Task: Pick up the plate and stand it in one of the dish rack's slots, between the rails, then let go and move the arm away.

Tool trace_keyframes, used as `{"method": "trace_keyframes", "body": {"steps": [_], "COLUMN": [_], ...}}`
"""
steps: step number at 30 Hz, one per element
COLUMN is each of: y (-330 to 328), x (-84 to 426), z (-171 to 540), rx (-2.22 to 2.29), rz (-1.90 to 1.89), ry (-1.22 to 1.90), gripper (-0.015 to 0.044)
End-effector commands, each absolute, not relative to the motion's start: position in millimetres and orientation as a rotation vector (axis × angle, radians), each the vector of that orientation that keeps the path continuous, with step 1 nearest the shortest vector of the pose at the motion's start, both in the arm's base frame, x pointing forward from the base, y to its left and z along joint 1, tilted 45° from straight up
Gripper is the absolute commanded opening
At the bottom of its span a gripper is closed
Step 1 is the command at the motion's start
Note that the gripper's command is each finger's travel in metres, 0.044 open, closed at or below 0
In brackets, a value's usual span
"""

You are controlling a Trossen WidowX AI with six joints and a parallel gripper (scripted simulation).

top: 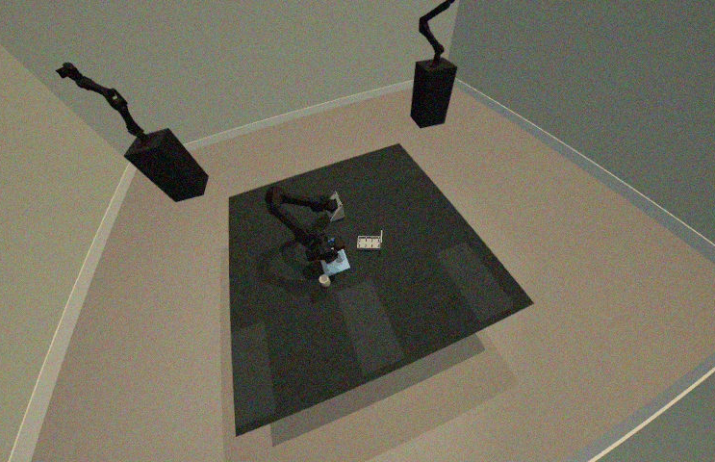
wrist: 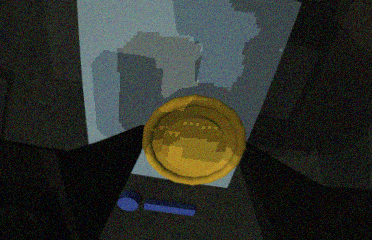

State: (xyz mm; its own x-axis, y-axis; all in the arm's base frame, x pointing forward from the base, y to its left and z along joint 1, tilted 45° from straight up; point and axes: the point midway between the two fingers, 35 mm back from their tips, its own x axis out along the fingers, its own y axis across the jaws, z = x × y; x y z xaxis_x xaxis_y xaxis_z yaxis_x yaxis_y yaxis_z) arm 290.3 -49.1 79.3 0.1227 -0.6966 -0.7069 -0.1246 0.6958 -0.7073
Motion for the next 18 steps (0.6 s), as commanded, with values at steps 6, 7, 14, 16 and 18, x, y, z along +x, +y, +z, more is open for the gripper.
{"method": "trace_keyframes", "body": {"steps": [6, 7, 14, 16, 18], "y": [-13, -9, 18, 25, 31], "x": [295, 295, 293, 292, 291], "z": [110, 114, 139, 146, 152], "rx": [-0.743, -0.744, -0.752, -0.754, -0.756], "rz": [-0.436, -0.432, -0.401, -0.393, -0.387], "ry": [1.373, 1.37, 1.349, 1.344, 1.34], "gripper": [0.0036, 0.0009, 0.0, 0.0, 0.0]}}
